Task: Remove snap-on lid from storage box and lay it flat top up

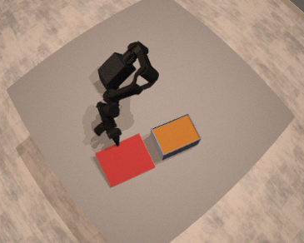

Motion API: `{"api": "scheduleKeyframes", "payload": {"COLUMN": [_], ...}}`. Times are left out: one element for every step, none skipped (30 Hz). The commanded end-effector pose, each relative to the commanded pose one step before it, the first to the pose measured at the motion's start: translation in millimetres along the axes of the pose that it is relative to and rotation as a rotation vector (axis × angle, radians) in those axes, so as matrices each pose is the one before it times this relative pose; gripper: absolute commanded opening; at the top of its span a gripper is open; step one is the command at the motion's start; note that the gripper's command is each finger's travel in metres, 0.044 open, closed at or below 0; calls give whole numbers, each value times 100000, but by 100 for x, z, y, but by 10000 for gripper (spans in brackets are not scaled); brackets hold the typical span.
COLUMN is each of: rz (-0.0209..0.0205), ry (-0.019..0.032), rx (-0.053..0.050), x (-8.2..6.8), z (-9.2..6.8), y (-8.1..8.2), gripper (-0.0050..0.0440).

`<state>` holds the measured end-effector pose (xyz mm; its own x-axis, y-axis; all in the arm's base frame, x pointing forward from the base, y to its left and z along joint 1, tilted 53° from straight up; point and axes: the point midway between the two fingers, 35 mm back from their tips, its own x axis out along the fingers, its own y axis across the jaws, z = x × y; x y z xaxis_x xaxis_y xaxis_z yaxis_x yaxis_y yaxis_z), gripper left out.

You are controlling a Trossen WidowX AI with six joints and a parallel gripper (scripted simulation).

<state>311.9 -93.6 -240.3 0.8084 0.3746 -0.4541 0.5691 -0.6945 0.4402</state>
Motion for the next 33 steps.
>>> {"api": "scheduleKeyframes", "payload": {"rz": [-126,0,0,0,0,0,0,0,0,0,0,0,0,0,0,0,0,0,0,0,0,0,0,0,0,0,-727,-1296,-1910,-1251,-413,0,0], "ry": [-643,0,0,0,0,0,0,0,0,0,0,0,0,0,0,0,0,0,0,0,0,0,0,0,0,0,643,197,343,260,92,0,0], "rx": [737,0,0,0,0,0,0,0,0,0,0,0,0,0,0,0,0,0,0,0,0,0,0,0,0,0,-64,629,965,658,222,0,0], "x": [75,17,17,17,17,18,18,0,0,53,19,18,18,18,18,18,8,0,0,6,0,5,0,0,0,0,-18,11,0,-10,-5,0,0], "z": [157,-1,-1,-1,-1,-1,-1,0,0,-3,-1,-1,-1,-1,-1,-1,-1,0,0,0,0,0,0,0,0,0,-112,19,9,-8,-5,0,0], "y": [-419,-37,-37,-37,-37,-37,-37,0,0,-110,-37,-36,-36,-36,-36,-36,-16,0,0,-12,0,-9,0,0,0,0,36,29,49,37,13,0,0], "gripper": [126,126,127,128,128,129,129,129,129,130,131,131,132,132,133,134,134,135,135,136,136,136,136,136,136,136,160,184,208,232,256,275,275]}}
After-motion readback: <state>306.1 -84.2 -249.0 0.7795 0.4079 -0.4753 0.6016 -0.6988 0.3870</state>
